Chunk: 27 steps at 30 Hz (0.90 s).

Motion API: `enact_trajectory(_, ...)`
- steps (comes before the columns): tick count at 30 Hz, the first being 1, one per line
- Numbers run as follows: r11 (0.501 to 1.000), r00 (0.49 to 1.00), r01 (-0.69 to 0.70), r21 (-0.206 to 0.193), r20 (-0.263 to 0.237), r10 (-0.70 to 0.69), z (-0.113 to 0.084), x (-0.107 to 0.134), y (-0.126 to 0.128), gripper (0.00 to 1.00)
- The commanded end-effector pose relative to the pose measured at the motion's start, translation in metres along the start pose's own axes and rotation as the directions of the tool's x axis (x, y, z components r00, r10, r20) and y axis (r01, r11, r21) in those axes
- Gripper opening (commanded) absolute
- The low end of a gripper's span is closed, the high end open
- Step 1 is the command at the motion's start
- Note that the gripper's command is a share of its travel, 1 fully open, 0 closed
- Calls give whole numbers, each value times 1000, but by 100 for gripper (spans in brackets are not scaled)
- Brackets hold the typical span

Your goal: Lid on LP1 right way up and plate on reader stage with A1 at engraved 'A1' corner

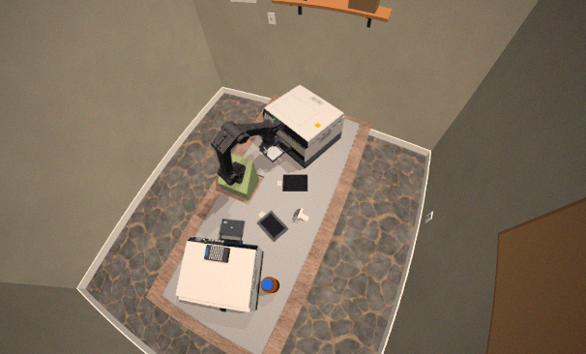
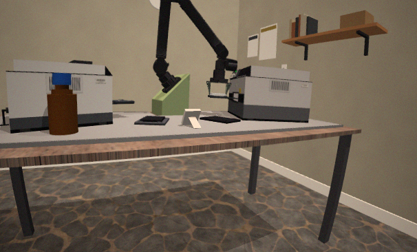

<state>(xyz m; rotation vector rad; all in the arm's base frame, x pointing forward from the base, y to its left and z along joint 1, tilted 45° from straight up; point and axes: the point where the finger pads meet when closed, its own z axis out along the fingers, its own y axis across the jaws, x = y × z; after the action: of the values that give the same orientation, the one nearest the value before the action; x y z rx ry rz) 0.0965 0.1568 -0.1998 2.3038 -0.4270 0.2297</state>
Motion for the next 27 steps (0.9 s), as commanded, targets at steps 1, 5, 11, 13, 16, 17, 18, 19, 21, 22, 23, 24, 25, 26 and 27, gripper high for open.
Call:
enact_trajectory(1, 999, 1000, -25, 35, 8, 24, -16, 0, -19, 100)
enact_trajectory(5, 999, 1000, -23, 34, 4, 23, -17, -1, -17, 100)
enact_trajectory(11, 999, 1000, -22, 43, 1, 22, -23, -2, -18, 100)
enact_trajectory(13, 998, 1000, -24, 52, 3, 24, -27, -2, -21, 100)
enact_trajectory(16, 998, 1000, -24, 53, 3, 24, -30, -2, -22, 100)
enact_trajectory(17, 998, 1000, -24, 53, 3, 24, -31, -2, -22, 100)
enact_trajectory(18, 998, 1000, -23, 52, 2, 23, -33, -2, -22, 100)
enact_trajectory(19, 998, 1000, -22, 51, 1, 22, -34, -2, -21, 100)
enact_trajectory(21, 999, 1000, -20, 49, 0, 20, -36, -2, -20, 100)
enact_trajectory(22, 999, 1000, -19, 44, -1, 19, -35, -2, -17, 100)
enact_trajectory(23, 999, 1000, -20, 43, -1, 20, -37, -2, -17, 100)
enact_trajectory(24, 999, 1000, -21, 43, 1, 21, -39, -3, -17, 100)
enact_trajectory(25, 999, 1000, -22, 44, 1, 22, -41, -2, -17, 100)
enact_trajectory(26, 999, 1000, -26, 46, 4, 26, -42, -1, -18, 100)
enact_trajectory(27, 999, 1000, -26, 46, 4, 26, -42, -1, -18, 100)
